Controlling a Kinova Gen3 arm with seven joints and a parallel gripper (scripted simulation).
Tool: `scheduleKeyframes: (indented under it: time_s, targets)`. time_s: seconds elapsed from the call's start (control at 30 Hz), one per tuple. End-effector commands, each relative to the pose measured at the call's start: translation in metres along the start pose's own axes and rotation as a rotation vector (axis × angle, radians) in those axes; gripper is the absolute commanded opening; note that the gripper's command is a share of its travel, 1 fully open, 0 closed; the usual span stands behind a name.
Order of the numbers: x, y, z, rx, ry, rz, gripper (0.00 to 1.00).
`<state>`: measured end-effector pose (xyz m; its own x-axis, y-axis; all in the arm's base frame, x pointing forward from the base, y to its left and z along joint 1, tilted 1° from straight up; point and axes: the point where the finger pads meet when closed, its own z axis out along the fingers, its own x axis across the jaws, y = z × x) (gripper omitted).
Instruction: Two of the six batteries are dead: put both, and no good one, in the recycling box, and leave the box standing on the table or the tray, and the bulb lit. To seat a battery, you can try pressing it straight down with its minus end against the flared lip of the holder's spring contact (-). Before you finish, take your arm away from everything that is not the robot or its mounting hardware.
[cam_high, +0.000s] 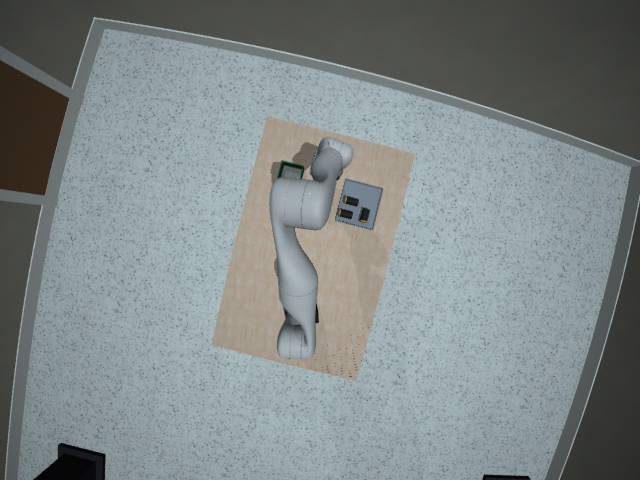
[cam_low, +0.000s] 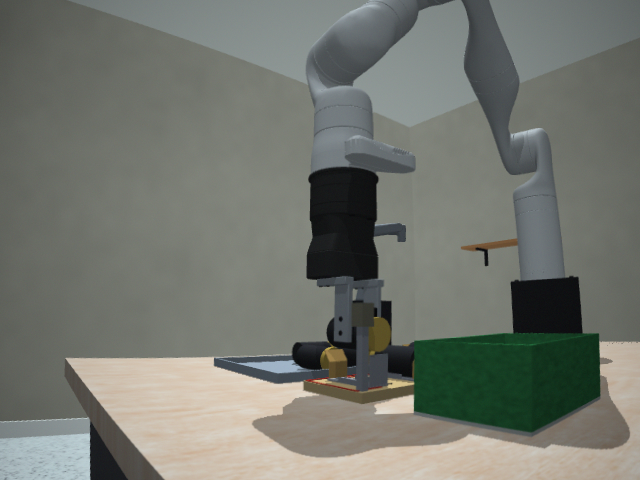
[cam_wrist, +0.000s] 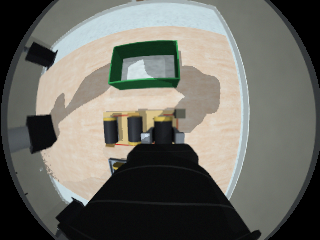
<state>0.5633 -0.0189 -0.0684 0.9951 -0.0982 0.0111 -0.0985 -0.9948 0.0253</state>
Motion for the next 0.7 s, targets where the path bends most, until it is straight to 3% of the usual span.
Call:
scheduleKeyframes:
  time_s: [0.0, 0.67]
  targets:
    - [0.0038, -0.0012, -0.0002, 0.003, 0.01, -0.005, 0.57]
    - [0.0045, 0.0011, 0.0001, 0.003, 0.009, -0.005, 0.57]
